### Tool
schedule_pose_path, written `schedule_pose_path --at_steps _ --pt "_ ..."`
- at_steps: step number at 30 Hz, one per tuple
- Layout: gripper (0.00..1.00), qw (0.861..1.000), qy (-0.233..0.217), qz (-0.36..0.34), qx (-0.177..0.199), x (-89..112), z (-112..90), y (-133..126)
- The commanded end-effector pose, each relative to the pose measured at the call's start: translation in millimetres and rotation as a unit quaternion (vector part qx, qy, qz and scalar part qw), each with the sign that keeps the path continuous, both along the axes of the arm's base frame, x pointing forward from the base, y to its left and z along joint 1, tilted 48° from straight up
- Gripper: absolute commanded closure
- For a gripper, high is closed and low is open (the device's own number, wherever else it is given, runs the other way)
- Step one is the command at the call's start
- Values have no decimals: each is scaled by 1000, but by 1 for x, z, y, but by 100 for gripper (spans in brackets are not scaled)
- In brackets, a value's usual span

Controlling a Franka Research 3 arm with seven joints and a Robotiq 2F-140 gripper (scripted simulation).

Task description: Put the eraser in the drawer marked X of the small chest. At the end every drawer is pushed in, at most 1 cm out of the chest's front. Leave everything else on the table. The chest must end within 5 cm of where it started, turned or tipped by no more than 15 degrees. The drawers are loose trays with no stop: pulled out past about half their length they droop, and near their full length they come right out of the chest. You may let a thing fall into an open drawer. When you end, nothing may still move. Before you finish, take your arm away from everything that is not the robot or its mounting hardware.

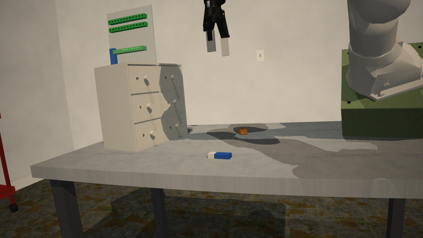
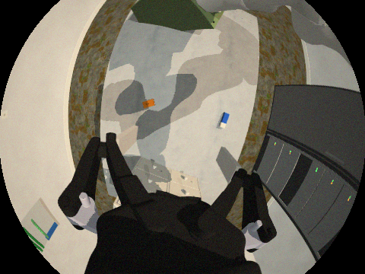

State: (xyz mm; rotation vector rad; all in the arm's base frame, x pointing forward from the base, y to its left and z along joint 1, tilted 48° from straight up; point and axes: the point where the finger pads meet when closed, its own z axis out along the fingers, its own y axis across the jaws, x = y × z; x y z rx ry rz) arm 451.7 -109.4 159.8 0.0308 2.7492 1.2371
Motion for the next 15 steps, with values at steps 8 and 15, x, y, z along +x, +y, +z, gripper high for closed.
schedule_pose_path --at_steps 8,15 --pt "0 996 58 -64 4 30 -33 41" --pt "0 996 60 -66 5 31 -34 43"
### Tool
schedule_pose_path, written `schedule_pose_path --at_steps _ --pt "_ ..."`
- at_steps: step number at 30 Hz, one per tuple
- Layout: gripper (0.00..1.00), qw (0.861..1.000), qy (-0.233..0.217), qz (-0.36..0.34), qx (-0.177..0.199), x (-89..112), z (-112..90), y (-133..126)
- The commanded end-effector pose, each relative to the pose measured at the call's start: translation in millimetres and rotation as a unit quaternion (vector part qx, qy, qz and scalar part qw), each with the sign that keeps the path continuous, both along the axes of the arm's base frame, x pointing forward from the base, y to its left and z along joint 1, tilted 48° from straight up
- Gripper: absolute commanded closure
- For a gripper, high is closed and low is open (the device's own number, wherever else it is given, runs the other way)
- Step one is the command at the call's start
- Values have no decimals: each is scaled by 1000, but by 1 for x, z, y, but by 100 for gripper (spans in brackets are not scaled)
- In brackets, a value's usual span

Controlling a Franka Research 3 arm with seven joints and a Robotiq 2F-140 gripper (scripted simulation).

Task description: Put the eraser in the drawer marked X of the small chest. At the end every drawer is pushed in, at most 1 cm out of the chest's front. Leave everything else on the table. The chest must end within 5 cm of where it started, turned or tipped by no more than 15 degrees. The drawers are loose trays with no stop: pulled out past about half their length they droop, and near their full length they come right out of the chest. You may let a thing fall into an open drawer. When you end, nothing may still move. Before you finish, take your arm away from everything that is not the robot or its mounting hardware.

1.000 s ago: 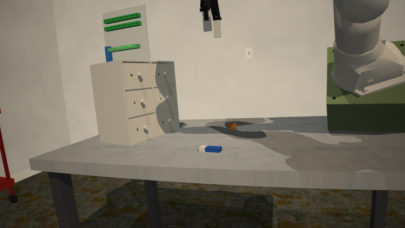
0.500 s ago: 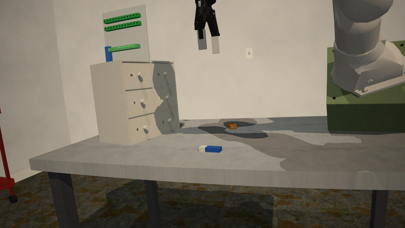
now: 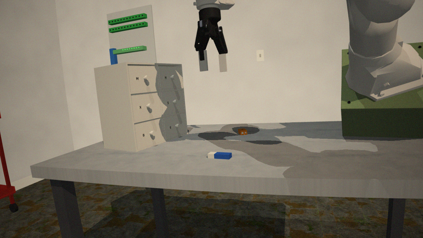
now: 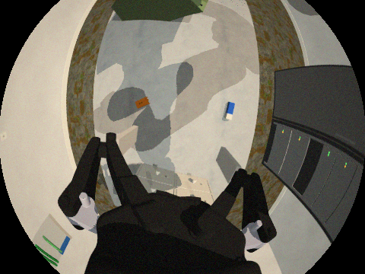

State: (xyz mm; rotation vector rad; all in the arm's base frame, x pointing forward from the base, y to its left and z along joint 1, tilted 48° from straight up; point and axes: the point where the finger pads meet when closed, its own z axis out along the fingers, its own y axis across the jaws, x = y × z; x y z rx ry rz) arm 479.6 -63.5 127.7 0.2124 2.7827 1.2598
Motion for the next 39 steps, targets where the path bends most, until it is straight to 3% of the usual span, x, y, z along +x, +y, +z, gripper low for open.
schedule_pose_path --at_steps 1,13,18,28,30,39 --pt "0 1000 14 -22 -2 4 -2 -3" --pt "0 998 -13 -53 -7 15 -8 2" --pt "0 993 -56 -102 -14 32 -18 10" --pt "0 965 -151 -211 -31 71 -42 28" --pt "0 965 -151 -211 -31 71 -42 28" --pt "0 932 -218 -287 -44 99 -58 41"
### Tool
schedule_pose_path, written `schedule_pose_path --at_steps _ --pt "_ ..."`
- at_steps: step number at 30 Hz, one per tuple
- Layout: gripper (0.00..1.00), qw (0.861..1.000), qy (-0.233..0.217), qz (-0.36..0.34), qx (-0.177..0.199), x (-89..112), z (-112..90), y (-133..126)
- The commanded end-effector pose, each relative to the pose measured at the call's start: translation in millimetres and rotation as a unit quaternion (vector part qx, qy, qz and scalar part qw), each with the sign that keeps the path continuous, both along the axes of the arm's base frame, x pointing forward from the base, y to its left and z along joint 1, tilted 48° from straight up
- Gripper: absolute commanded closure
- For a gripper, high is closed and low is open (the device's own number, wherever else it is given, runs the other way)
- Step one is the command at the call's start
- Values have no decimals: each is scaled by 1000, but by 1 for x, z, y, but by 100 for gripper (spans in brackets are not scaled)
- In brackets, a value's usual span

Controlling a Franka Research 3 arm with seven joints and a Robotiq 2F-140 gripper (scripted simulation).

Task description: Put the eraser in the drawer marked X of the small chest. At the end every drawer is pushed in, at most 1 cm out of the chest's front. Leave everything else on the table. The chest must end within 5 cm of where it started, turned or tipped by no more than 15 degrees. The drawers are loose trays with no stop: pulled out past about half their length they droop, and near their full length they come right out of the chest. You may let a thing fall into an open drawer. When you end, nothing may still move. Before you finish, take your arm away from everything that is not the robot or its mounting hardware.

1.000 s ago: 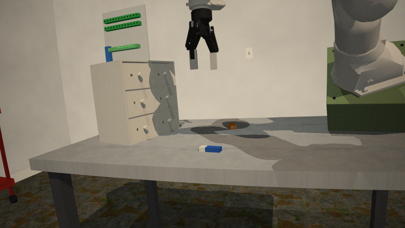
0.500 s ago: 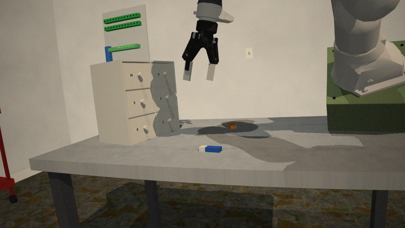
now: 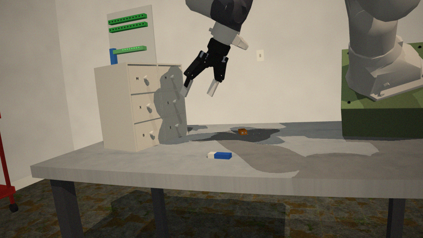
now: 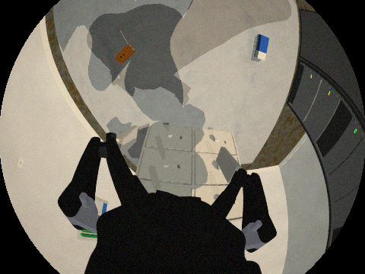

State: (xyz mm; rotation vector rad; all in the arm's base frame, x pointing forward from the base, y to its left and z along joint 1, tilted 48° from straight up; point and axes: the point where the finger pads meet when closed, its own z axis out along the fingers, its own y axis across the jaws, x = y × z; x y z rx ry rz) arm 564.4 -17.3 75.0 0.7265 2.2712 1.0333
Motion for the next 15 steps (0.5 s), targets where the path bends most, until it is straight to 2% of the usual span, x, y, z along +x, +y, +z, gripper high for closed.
schedule_pose_path --at_steps 1,6,15 --pt "0 994 -86 -23 -63 17 -7 -4" --pt "0 990 -109 -52 -70 26 -13 1" --pt "0 987 -123 -70 -75 32 -17 4"
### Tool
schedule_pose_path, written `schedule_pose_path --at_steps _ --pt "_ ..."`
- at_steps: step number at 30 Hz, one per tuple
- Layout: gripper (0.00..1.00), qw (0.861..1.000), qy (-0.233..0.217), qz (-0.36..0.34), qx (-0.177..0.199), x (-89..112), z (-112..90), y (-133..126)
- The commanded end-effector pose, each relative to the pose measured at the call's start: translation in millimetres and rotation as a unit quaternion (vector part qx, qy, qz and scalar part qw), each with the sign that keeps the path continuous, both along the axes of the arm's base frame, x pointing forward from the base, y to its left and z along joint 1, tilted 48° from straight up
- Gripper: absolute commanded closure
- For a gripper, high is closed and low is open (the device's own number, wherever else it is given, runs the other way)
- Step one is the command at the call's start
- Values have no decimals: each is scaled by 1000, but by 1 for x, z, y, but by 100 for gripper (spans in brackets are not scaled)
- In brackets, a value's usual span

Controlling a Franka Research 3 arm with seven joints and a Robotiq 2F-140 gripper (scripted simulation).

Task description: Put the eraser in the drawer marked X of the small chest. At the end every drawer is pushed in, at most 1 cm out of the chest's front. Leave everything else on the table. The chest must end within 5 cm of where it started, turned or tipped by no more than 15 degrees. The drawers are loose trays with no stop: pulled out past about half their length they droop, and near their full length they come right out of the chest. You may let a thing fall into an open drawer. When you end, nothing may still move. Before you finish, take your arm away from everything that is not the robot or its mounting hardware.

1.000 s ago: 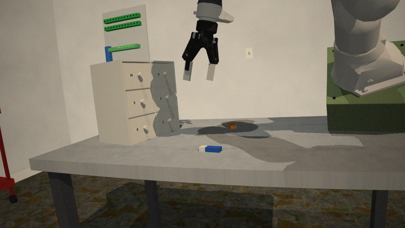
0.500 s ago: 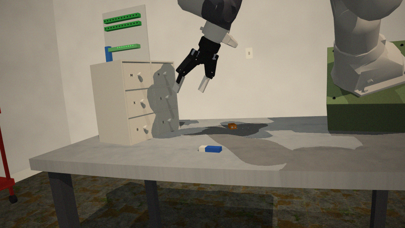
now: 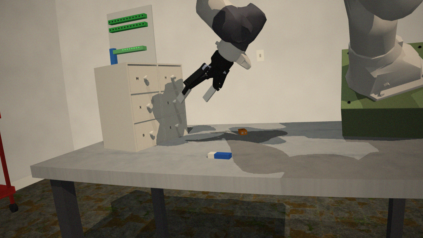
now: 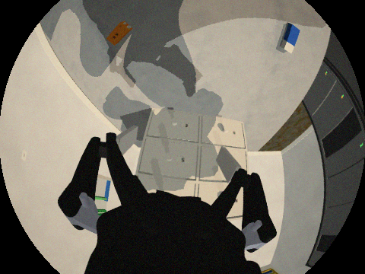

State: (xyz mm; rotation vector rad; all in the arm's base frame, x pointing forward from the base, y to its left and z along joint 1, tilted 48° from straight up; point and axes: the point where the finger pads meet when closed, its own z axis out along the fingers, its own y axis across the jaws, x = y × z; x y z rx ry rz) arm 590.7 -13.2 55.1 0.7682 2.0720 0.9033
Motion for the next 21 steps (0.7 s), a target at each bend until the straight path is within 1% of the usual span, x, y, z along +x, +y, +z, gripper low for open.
schedule_pose_path --at_steps 1,10,18,21 --pt "0 998 -46 9 -48 6 3 0" --pt "0 998 -46 8 -48 7 0 3" --pt "0 998 -46 8 -48 12 -23 28" --pt "0 998 -46 8 -48 13 -28 34"
